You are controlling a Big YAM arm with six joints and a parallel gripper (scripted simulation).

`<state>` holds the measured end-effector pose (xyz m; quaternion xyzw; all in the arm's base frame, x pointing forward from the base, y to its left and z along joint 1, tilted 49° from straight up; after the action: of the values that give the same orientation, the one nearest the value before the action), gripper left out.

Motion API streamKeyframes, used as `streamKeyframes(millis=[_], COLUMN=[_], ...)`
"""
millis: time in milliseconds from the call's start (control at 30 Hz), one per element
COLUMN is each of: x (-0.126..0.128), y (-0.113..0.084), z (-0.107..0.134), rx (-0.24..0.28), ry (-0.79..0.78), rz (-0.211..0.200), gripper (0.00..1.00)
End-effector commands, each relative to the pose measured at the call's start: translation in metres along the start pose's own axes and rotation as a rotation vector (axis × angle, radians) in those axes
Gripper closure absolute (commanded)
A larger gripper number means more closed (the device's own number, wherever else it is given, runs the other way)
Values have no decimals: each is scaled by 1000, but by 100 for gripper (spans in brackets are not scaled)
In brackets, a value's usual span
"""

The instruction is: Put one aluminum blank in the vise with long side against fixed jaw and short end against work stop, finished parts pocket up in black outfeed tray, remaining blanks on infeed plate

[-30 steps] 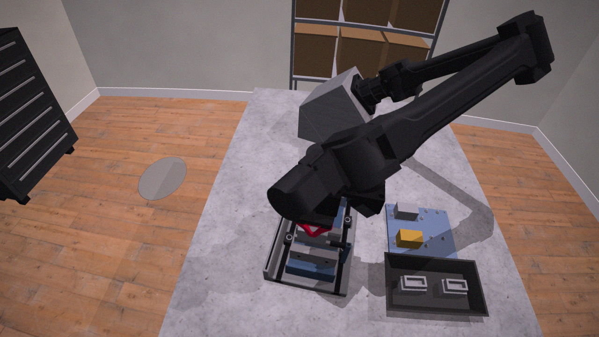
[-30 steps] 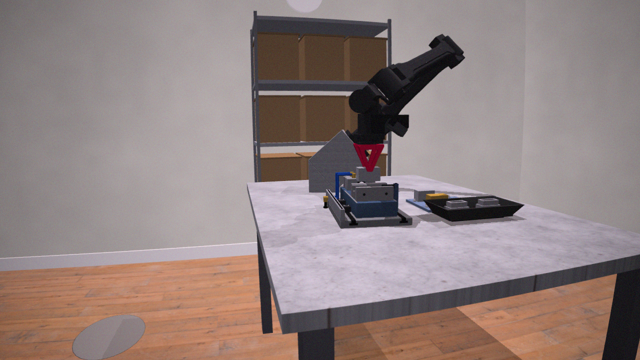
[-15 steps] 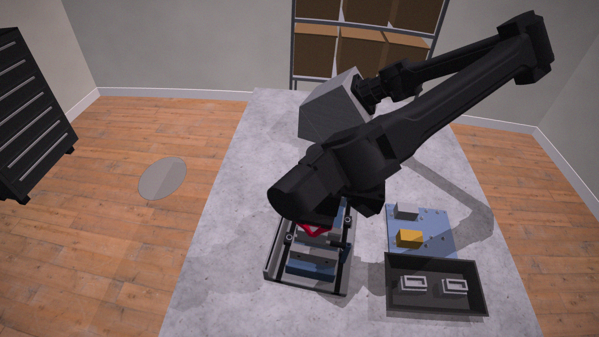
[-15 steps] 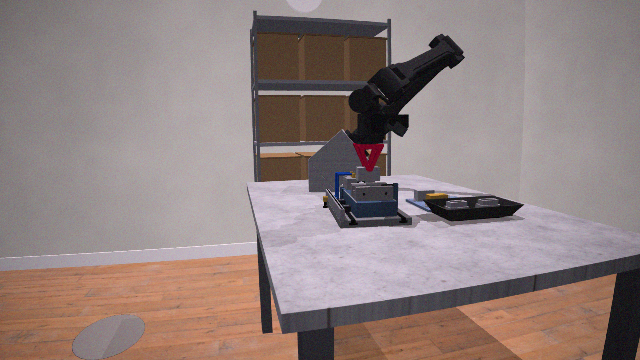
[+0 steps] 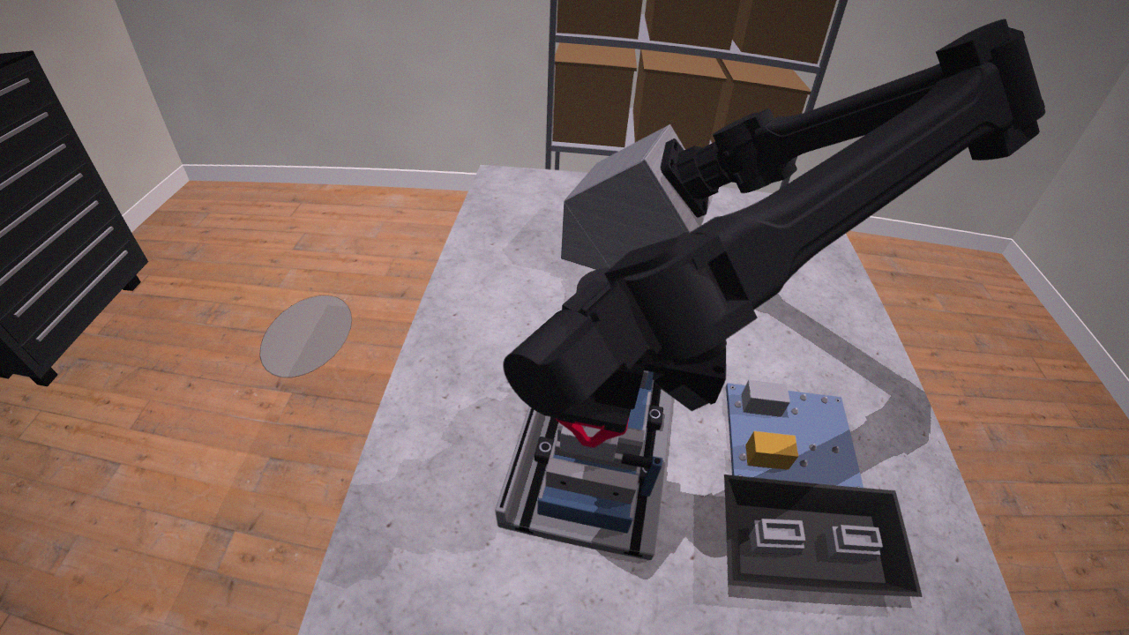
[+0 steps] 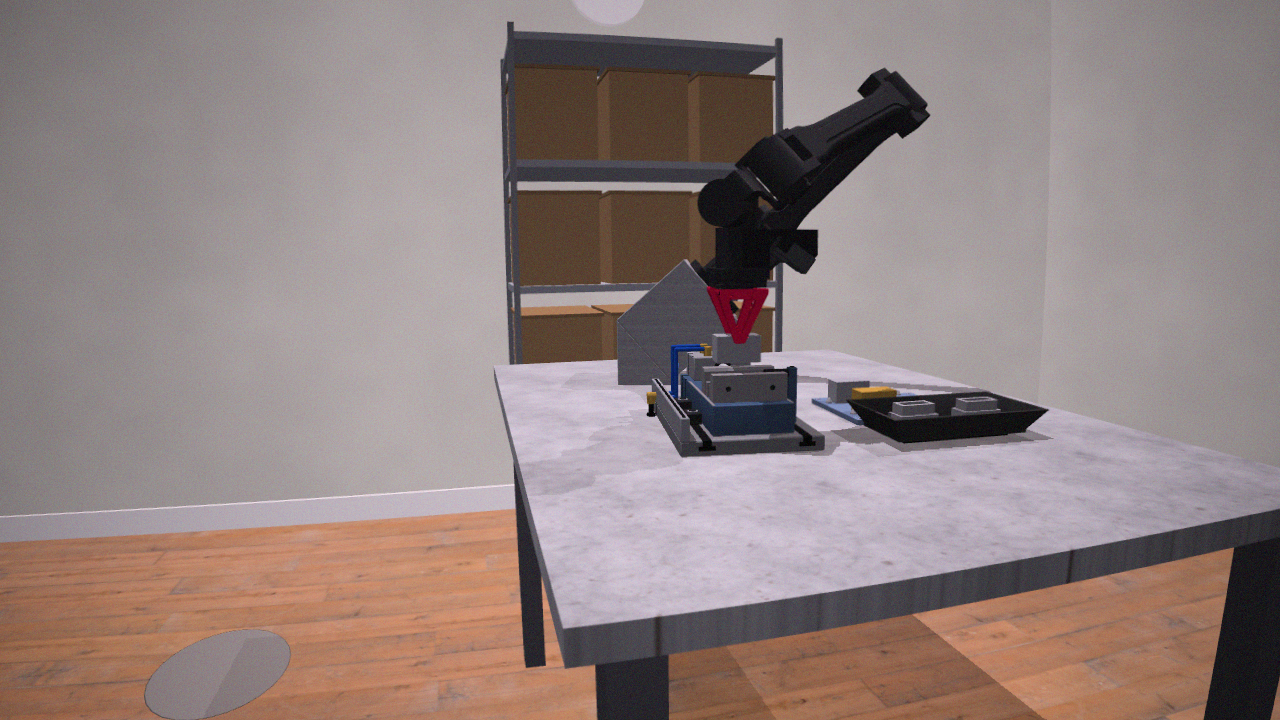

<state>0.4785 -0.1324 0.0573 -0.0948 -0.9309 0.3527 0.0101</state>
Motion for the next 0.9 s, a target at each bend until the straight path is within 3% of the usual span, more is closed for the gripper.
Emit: streamKeyframes(millis=[0, 867], x=[-5, -3], y=[3, 5], z=[-5, -13], rx=[0, 2], ry=[-18, -29], rz=[5, 10], gripper=[100, 100])
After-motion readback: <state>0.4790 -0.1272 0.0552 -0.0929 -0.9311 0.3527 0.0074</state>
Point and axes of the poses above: the point where the finger pads meet when closed, its own y axis out along the fingers, its own x axis across the jaws, z = x × y, the point moved 9 cm from there along -y, back along the fingers, and after that the axes turned 7 degrees about y, right-handed, at the moved point
